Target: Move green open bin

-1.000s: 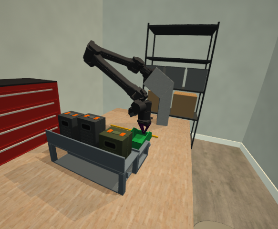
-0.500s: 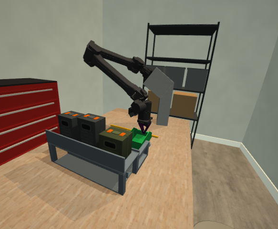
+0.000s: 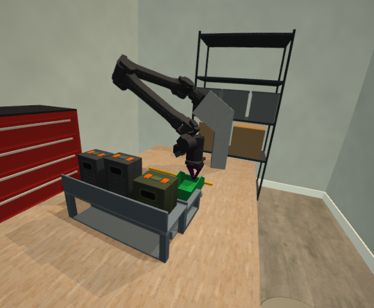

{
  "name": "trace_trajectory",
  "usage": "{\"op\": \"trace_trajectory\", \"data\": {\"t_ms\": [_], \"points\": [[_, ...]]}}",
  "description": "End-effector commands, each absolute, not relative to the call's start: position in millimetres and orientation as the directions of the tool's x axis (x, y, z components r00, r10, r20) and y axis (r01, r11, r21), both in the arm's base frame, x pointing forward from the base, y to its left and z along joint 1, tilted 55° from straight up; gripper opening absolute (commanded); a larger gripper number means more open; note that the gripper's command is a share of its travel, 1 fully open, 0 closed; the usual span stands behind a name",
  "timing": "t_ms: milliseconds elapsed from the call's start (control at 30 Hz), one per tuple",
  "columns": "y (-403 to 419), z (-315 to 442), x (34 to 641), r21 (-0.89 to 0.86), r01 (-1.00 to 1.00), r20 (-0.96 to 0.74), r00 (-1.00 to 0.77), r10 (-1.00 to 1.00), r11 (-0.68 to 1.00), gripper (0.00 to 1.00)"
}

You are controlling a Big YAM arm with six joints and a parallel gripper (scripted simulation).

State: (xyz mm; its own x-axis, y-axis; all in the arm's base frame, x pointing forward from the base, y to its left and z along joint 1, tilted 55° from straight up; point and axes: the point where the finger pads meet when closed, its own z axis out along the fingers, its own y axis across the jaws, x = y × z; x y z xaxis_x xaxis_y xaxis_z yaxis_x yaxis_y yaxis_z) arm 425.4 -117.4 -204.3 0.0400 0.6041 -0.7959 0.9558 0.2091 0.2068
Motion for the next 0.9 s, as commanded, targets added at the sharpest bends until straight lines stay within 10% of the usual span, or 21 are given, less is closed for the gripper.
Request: {"op": "trace_trajectory", "data": {"t_ms": [0,867], "points": [[-117.4,-209.5,412.1,0.181,0.959,-0.797,0.013,0.603,0.219,0.00],[-117.9,-208.8,412.6,0.186,0.958,-0.797,0.018,0.604,0.217,0.00]]}}
